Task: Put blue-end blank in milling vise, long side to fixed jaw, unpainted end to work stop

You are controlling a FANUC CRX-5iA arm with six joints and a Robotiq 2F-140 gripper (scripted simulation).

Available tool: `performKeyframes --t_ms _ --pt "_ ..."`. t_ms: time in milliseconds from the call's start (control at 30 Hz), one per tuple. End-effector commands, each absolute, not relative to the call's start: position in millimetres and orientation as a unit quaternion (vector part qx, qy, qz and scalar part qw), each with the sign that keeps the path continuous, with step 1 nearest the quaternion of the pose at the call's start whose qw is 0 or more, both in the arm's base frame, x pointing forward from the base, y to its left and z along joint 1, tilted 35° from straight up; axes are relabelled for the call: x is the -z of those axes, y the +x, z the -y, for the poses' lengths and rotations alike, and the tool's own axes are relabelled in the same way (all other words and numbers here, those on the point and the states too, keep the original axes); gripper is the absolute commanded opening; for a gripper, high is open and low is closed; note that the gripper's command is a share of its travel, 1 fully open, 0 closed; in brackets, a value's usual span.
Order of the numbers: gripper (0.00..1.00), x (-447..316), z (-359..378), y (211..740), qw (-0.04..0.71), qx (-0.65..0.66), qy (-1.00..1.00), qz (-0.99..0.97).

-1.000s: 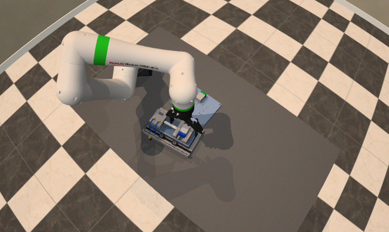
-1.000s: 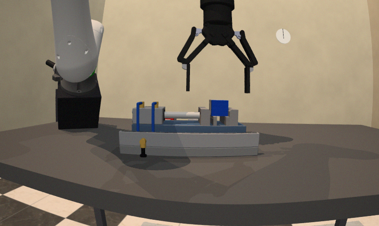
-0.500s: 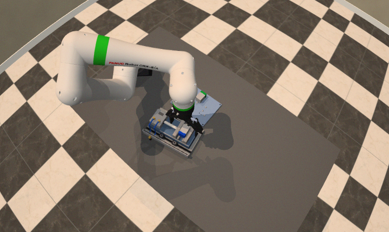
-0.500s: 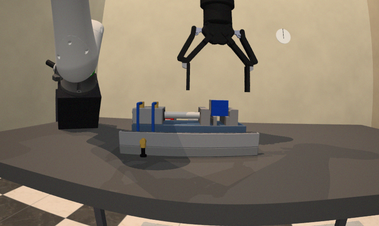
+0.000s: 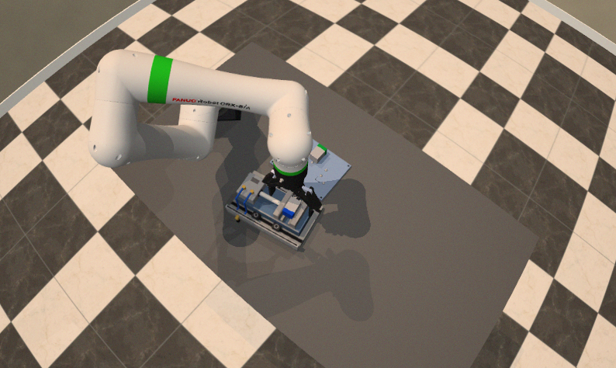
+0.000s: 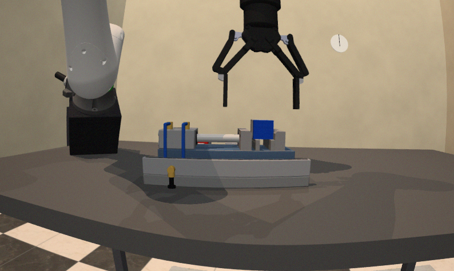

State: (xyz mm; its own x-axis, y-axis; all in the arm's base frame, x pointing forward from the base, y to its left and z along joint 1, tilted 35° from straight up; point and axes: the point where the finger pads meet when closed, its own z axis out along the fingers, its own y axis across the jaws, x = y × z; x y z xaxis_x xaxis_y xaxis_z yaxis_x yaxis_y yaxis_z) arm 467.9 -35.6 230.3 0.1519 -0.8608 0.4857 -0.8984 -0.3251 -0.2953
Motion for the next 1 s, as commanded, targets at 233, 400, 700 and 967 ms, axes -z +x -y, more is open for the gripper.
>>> performKeyframes --t_ms 233,400,700,967 --pt "1.0 -233 34 467 0.031 -0.296 0.758 0.58" --pt "1.0 -234 34 467 0.031 -0.296 0.758 0.58" --pt "1.0 -248 27 460 0.031 -0.296 0.758 0.58" --pt "1.0 -274 15 446 0.031 -0.296 0.758 0.58"
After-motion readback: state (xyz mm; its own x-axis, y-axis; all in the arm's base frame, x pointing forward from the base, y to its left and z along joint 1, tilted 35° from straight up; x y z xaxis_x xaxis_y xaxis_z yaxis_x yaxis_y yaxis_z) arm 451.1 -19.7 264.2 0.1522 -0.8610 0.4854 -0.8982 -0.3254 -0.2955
